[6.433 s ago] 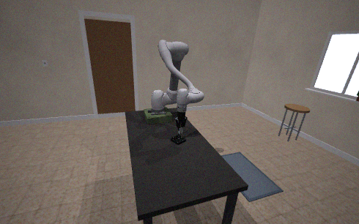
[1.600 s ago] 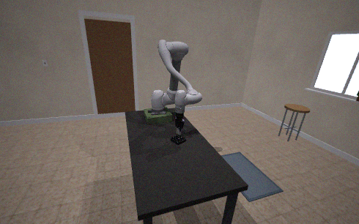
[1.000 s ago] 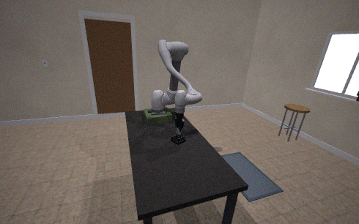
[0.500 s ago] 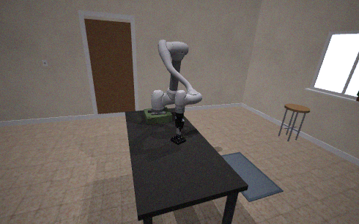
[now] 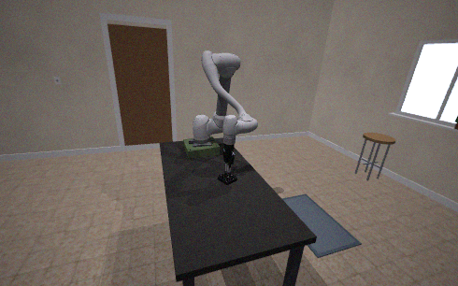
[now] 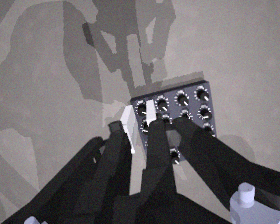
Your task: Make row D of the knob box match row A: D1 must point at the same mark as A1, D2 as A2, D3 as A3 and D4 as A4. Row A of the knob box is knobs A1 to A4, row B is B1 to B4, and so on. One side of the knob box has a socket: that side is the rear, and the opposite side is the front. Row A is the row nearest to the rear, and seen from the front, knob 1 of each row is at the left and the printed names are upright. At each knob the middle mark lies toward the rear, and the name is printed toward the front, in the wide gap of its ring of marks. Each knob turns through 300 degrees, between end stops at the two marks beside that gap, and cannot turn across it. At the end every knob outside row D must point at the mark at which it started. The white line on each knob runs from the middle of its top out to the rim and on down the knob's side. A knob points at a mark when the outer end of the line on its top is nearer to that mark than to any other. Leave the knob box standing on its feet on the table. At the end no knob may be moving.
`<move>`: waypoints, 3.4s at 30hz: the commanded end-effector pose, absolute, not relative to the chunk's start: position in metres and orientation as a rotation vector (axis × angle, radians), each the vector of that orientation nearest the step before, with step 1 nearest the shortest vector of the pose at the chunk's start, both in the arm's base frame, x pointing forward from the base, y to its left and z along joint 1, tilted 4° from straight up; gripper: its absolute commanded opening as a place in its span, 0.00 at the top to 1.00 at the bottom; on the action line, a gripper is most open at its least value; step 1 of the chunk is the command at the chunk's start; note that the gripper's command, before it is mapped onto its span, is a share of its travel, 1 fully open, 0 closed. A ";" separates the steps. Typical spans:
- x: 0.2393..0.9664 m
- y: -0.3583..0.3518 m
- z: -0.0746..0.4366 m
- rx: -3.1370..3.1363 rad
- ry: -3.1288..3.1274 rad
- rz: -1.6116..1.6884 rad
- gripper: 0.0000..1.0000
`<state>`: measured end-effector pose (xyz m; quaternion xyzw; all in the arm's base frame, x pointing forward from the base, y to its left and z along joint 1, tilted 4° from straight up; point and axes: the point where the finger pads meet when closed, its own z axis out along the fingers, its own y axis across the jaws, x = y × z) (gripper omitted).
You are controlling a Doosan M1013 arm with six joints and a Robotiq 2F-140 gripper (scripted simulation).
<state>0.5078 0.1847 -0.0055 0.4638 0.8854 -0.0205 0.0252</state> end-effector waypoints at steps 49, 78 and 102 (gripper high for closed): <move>0.508 0.182 -0.010 1.431 2.737 -0.067 0.88; 0.508 0.181 -0.021 1.431 2.737 -0.067 0.88; 0.508 0.181 -0.021 1.431 2.737 -0.067 0.88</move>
